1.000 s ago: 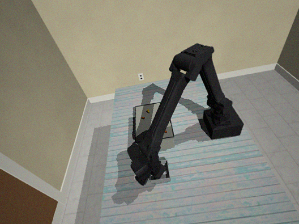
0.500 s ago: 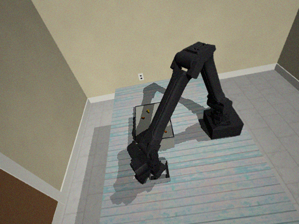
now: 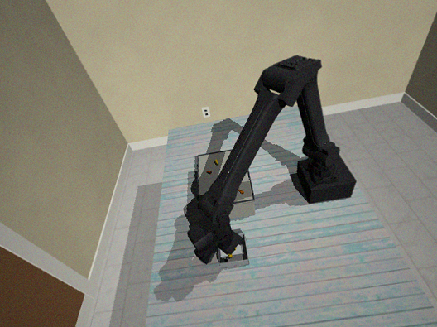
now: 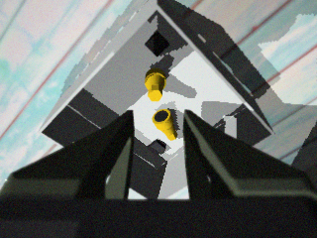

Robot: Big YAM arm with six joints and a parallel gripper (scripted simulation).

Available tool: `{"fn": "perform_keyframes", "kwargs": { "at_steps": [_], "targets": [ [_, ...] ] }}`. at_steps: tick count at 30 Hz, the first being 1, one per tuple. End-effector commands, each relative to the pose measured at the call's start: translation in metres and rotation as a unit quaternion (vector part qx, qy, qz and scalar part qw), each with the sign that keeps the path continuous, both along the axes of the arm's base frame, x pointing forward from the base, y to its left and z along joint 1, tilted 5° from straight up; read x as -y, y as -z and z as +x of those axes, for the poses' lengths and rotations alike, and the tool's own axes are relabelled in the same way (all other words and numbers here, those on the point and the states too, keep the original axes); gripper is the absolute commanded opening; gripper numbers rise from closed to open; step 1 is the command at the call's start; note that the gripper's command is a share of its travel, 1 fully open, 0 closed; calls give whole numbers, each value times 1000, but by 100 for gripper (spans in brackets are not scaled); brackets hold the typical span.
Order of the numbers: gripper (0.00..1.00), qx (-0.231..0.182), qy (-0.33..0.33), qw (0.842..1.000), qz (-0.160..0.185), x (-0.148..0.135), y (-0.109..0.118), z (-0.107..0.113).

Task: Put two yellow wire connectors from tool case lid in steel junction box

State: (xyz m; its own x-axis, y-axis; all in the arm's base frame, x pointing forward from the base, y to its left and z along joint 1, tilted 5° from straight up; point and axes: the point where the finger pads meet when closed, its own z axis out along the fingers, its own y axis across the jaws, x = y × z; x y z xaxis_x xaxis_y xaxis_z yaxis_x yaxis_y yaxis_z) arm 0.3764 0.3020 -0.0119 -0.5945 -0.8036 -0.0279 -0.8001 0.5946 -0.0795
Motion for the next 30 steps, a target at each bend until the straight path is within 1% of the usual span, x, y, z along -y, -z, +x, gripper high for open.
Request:
{"fn": "perform_keyframes", "kwargs": {
  "at_steps": [1, 5, 12, 17, 19, 20, 22, 23, 24, 27, 30],
  "targets": [
    [28, 23, -2, 1000, 20, -22, -31, 14],
    [28, 21, -2, 1000, 18, -22, -30, 13],
    [28, 9, -2, 1000, 8, -17, -16, 9],
    [28, 8, -2, 1000, 7, -15, -15, 8],
    [28, 12, -2, 1000, 10, -17, -26, 9],
    [28, 14, -2, 1000, 12, -18, -35, 9],
    [28, 14, -2, 1000, 12, -18, -35, 9],
    [28, 16, -2, 1000, 13, -19, -47, 8],
    [28, 17, -2, 1000, 15, -20, -51, 9],
    [28, 20, -2, 1000, 17, -21, -56, 10],
    [28, 22, -2, 1000, 19, -22, -68, 9]
  ]
}}
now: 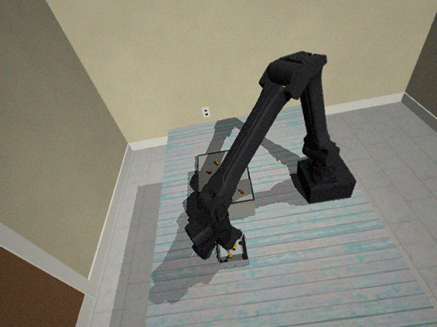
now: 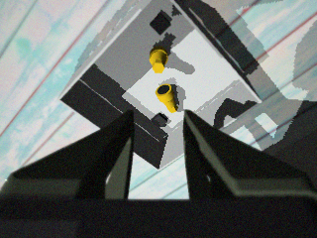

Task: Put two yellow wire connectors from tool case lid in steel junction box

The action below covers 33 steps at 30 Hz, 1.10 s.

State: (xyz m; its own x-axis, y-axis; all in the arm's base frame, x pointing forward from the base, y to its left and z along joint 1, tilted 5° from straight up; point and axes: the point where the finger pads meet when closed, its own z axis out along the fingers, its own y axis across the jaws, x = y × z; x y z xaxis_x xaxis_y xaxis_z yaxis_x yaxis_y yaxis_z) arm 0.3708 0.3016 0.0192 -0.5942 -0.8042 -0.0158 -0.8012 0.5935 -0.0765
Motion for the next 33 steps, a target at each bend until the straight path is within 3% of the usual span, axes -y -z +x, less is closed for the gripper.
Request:
{"fn": "perform_keyframes", "kwargs": {
  "at_steps": [1, 7, 9, 10, 20, 26, 33],
  "targets": [
    [28, 28, -1, 999, 24, -23, -42, 14],
    [28, 30, -1, 999, 25, -23, -72, 12],
    [28, 30, -1, 999, 25, -23, -72, 12],
    [28, 30, -1, 999, 26, -23, -87, 10],
    [28, 31, -1, 999, 27, -23, -132, 5],
    [28, 26, -1, 999, 23, -23, -127, 6],
    [28, 7, -1, 1000, 4, -12, -105, -3]
  ]
}}
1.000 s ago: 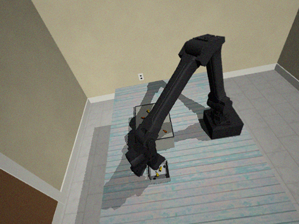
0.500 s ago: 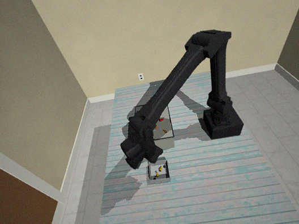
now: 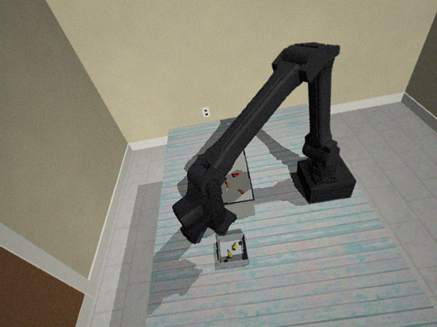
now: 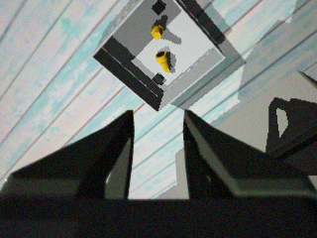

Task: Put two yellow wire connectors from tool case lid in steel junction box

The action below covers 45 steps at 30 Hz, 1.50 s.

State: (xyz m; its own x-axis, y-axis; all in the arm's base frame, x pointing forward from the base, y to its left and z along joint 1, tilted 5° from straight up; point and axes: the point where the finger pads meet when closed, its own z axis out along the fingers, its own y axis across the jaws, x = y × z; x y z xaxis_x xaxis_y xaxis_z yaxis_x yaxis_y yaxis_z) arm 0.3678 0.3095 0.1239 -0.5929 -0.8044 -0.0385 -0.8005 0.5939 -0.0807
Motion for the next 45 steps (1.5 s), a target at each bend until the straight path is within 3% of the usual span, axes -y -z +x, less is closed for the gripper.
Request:
{"fn": "perform_keyframes", "kwargs": {
  "at_steps": [1, 10, 15, 21, 35, 45],
  "targets": [
    [28, -3, -1, 1000, -5, -4, 1, -1],
    [28, 0, 0, 1000, -2, -1, -3, -3],
    [28, 12, -1, 1000, 9, -8, -41, 0],
    [28, 20, -1, 1000, 16, -12, -55, 3],
    [28, 9, -1, 1000, 7, -13, -42, 5],
    [28, 15, 0, 1000, 11, -12, -48, 5]
  ]
}}
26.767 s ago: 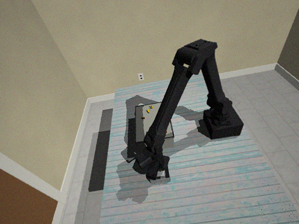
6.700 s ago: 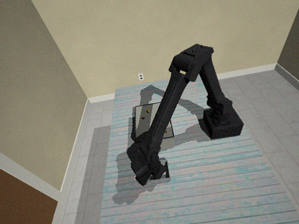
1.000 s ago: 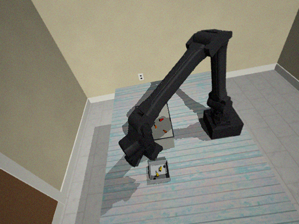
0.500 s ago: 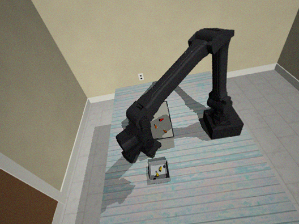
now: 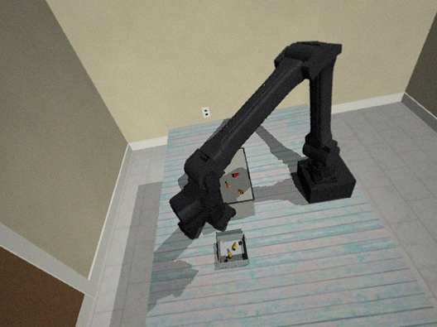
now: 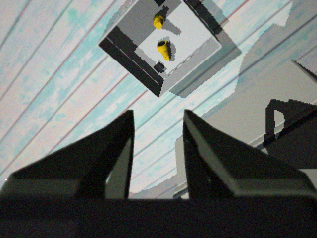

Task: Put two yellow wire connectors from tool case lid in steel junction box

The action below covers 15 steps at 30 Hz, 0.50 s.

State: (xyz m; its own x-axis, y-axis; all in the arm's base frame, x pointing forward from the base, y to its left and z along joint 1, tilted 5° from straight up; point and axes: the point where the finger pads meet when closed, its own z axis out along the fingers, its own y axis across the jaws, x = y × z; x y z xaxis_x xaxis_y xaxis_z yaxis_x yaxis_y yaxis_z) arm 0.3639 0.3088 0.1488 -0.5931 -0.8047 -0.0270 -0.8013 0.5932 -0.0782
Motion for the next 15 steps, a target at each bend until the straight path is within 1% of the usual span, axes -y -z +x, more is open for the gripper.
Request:
{"fn": "perform_keyframes", "kwargs": {
  "at_steps": [1, 15],
  "targets": [
    [28, 20, 0, 1000, 16, -12, -24, 9],
    [28, 22, 0, 1000, 18, -12, -27, 9]
  ]
}}
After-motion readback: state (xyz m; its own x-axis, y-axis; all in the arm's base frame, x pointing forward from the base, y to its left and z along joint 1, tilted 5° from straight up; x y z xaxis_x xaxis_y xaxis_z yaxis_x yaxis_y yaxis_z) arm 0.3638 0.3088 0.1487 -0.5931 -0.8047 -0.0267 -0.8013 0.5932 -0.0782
